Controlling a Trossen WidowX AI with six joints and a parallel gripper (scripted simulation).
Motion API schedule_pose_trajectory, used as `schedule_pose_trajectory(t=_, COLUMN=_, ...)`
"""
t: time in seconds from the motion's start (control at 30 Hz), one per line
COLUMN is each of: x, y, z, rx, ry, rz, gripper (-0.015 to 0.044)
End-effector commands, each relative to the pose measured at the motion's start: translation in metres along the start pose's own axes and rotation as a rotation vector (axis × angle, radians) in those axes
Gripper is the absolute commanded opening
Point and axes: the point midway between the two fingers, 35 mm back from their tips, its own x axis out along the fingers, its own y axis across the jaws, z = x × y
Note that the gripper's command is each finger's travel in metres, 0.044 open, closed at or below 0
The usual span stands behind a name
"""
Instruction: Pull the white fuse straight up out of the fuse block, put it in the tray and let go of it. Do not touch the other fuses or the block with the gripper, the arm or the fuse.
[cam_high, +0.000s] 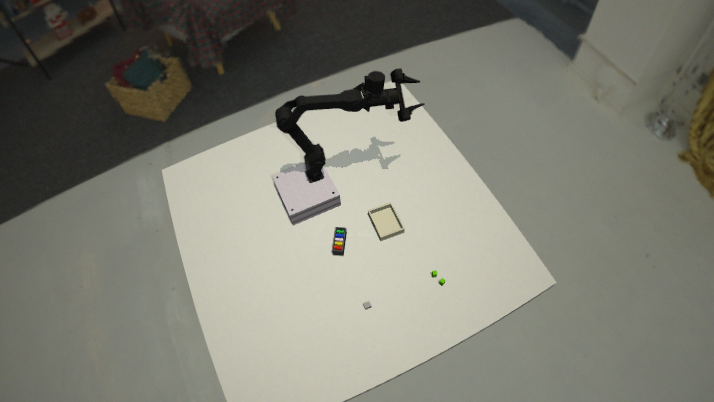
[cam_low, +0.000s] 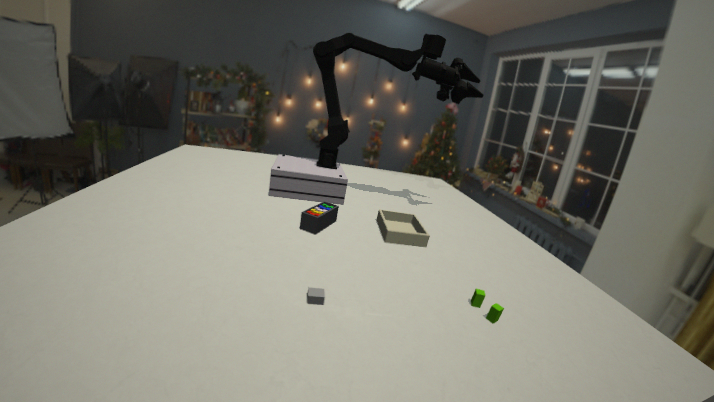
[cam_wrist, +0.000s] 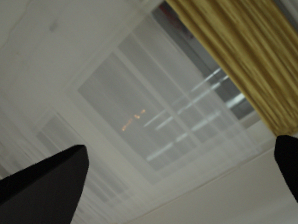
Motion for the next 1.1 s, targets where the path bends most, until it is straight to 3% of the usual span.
schedule_pose_trajectory(t=0.0, x=0.000, y=0.003, z=0.000, rx=0.006, ry=-0.001, rz=0.009, gripper=0.0374)
schedule_pose_trajectory(t=0.2, x=0.003, y=0.098, z=-0.009, rx=0.225, ry=-0.004, rz=0.282, gripper=0.0216)
schedule_pose_trajectory(t=0.4, x=-0.021, y=0.203, z=-0.015, rx=0.509, ry=0.051, rz=0.585, gripper=0.0062)
schedule_pose_trajectory(t=0.67, x=-0.092, y=0.324, z=-0.010, rx=0.934, ry=0.215, rz=0.966, gripper=0.0062)
schedule_pose_trajectory(t=1.07, x=-0.257, y=0.434, z=0.040, rx=1.677, ry=0.671, rz=1.475, gripper=0.0062)
